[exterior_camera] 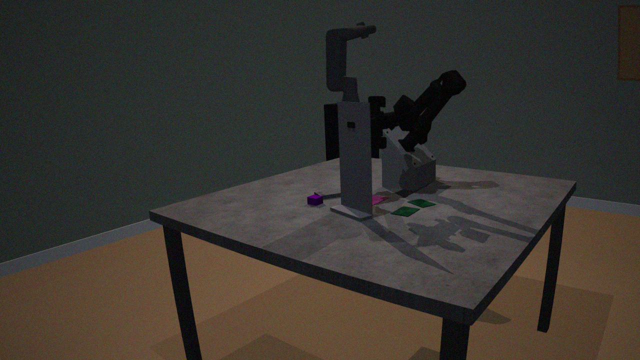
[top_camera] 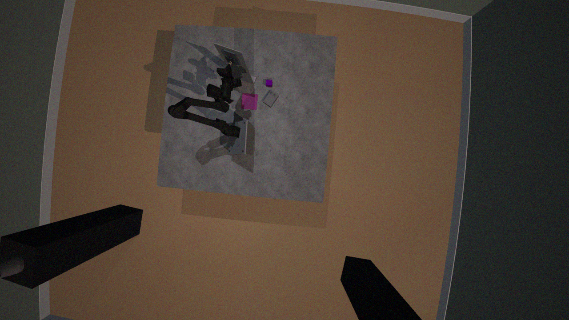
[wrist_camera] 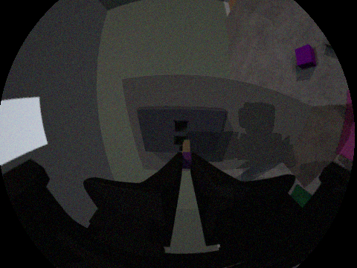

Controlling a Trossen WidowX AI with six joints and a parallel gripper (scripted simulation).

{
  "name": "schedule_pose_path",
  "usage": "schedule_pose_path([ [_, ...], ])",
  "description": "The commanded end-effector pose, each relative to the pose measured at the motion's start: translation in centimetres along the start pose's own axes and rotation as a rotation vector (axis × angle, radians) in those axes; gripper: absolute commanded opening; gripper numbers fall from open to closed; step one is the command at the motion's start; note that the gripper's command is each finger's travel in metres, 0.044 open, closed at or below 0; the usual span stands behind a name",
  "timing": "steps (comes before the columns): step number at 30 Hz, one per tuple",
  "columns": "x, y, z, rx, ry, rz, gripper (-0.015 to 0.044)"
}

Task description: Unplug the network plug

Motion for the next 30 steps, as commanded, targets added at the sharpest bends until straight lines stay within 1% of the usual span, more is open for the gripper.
schedule_pose_path([
  [1, 0.1, 0.4, 0.1, -0.004, -0.001, 0.008, 0.0],
  [30, -0.1, 2.1, 0.1, -0.003, 0.0, 0.007, 0.0],
])
Point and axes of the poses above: the point midway between the two fingers, 35 mm back from their tips, its own y axis back along the fingers, its own z axis across the jaws, x = y × z, the point moved 8 cm from there along y, back along the fingers, and after that the axes turned 13 degrees about y, right-handed, at the moved point
